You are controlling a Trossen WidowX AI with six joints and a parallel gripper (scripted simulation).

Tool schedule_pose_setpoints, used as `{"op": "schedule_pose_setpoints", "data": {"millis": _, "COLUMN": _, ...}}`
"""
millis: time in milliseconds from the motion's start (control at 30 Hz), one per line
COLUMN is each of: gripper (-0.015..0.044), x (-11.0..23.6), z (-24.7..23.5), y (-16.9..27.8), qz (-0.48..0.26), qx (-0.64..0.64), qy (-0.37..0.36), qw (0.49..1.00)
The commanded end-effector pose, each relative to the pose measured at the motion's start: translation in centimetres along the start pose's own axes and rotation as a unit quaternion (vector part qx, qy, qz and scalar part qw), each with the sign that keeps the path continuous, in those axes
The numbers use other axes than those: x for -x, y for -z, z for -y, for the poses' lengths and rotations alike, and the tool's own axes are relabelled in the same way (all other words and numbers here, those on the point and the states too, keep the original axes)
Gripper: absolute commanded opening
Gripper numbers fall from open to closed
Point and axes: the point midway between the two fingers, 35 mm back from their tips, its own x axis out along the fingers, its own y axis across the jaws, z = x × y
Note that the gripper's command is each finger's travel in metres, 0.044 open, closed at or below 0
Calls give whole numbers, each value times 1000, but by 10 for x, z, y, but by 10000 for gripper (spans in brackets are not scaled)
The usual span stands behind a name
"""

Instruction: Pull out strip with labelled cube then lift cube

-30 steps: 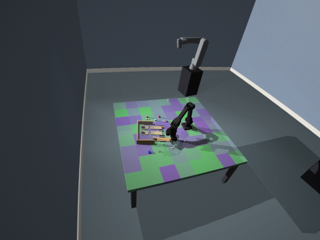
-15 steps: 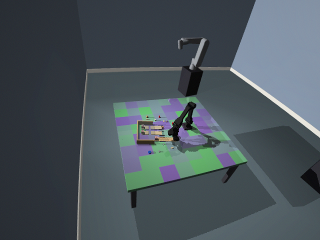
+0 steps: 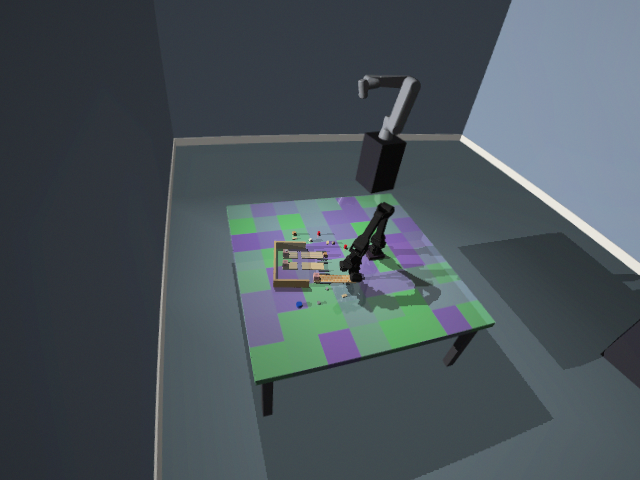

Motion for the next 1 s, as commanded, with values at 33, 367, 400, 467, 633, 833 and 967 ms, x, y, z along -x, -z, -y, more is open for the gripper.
{"op": "schedule_pose_setpoints", "data": {"millis": 33, "gripper": 0, "x": -6, "z": 4, "y": 10, "qz": -10, "qx": 0, "qy": 8, "qw": 1000}}
{"op": "schedule_pose_setpoints", "data": {"millis": 367, "gripper": 0, "x": 41, "z": -1, "y": 0, "qz": -10, "qx": 0, "qy": 8, "qw": 1000}}
{"op": "schedule_pose_setpoints", "data": {"millis": 400, "gripper": 0, "x": 41, "z": -1, "y": 0, "qz": -10, "qx": 0, "qy": 8, "qw": 1000}}
{"op": "schedule_pose_setpoints", "data": {"millis": 467, "gripper": 26, "x": 41, "z": 0, "y": -2, "qz": -10, "qx": -3, "qy": 8, "qw": 1000}}
{"op": "schedule_pose_setpoints", "data": {"millis": 633, "gripper": 157, "x": 40, "z": 1, "y": -25, "qz": -9, "qx": -20, "qy": 8, "qw": 1000}}
{"op": "schedule_pose_setpoints", "data": {"millis": 833, "gripper": 315, "x": 41, "z": 2, "y": -45, "qz": -8, "qx": -20, "qy": 8, "qw": 1000}}
{"op": "schedule_pose_setpoints", "data": {"millis": 967, "gripper": 420, "x": 42, "z": 3, "y": -59, "qz": -8, "qx": -20, "qy": 8, "qw": 1000}}
